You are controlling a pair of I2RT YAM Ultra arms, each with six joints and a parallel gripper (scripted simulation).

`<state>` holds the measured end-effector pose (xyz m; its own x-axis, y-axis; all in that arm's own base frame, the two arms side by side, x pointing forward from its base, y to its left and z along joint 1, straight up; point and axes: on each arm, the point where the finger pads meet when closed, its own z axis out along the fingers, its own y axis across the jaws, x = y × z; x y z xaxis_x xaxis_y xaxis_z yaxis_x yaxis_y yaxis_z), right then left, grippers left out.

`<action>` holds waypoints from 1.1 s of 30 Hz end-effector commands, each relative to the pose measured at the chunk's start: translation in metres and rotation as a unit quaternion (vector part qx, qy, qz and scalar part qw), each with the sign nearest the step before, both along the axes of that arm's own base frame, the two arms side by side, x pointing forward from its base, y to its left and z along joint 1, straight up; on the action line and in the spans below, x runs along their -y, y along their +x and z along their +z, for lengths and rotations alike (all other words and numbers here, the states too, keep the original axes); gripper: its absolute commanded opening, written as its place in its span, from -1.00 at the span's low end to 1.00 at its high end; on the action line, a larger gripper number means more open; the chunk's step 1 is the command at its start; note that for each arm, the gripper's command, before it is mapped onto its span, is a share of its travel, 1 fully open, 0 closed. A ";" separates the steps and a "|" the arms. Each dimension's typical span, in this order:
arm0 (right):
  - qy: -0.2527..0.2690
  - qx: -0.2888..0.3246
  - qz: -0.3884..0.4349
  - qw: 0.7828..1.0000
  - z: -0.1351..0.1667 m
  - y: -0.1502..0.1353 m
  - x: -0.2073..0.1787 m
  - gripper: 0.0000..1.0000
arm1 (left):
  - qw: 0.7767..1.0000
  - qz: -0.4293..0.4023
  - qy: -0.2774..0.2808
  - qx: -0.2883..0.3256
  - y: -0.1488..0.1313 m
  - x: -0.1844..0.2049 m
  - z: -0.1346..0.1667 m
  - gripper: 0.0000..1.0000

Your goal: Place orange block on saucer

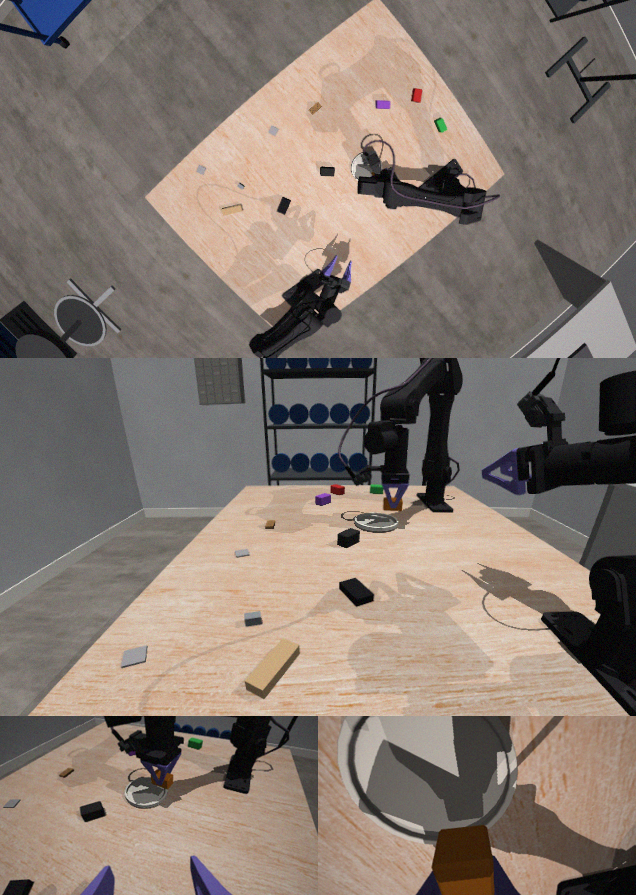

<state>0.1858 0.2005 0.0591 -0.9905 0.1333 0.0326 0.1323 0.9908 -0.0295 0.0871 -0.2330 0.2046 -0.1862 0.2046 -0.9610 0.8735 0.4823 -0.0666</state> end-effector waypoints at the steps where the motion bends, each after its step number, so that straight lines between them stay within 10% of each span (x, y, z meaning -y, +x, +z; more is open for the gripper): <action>1: 0.018 0.019 0.006 1.000 0.013 0.009 -0.008 -0.50 | 0.999 0.006 -0.033 0.001 0.001 0.001 0.017 0.11; 33: 0.015 0.024 0.007 1.000 -0.024 0.053 -0.015 -0.50 | 1.000 0.001 -0.026 0.002 0.000 0.001 0.014 0.11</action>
